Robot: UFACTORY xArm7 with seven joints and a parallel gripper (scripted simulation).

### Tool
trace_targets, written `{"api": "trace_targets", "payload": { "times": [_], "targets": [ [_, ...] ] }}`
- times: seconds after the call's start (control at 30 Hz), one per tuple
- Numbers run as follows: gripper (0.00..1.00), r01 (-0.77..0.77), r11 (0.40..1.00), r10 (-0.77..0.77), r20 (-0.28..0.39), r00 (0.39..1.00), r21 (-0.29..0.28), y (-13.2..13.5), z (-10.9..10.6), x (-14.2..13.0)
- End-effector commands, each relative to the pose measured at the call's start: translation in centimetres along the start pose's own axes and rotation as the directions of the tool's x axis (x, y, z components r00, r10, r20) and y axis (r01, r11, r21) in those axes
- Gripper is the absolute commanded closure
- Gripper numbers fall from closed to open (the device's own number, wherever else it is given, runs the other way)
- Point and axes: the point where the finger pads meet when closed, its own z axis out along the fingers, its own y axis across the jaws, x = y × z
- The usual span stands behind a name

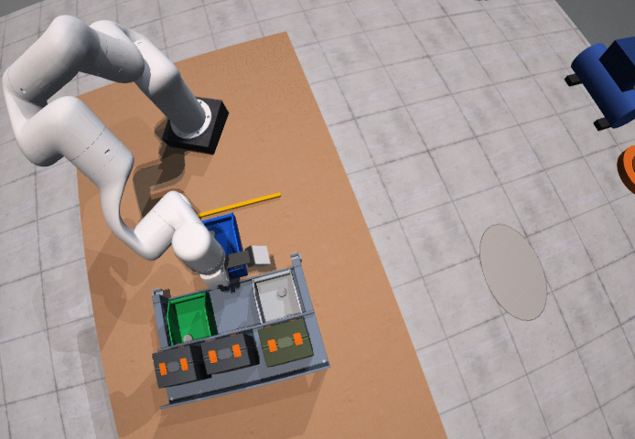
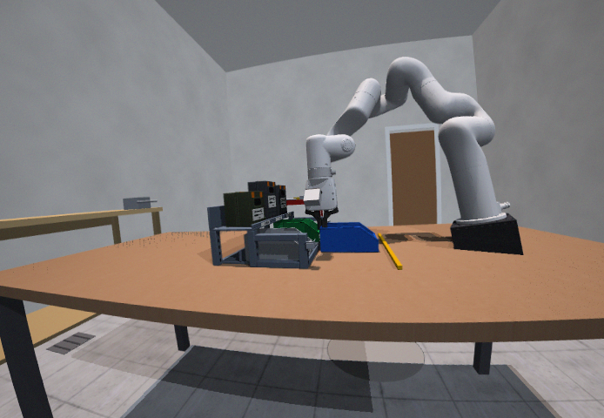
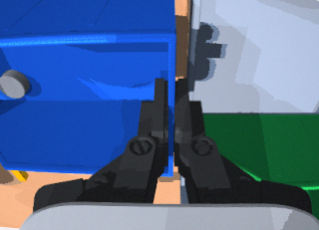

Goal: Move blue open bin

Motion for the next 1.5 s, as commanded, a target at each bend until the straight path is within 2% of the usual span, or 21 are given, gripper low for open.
{"api": "trace_targets", "payload": {
  "times": [0.0,0.1,0.13,1.47],
  "targets": [
    [1.00,0.000,1.000,0.000,0.001,1.000,-0.004,0.15,-0.05,0.03],
    [1.00,0.000,1.000,0.000,0.001,1.000,-0.004,0.15,-0.05,0.03],
    [0.67,0.000,1.000,0.000,0.000,1.000,-0.004,0.15,-0.07,0.03],
    [0.67,0.000,1.000,0.000,0.000,1.000,-0.004,0.15,-0.07,0.03]
  ]
}}
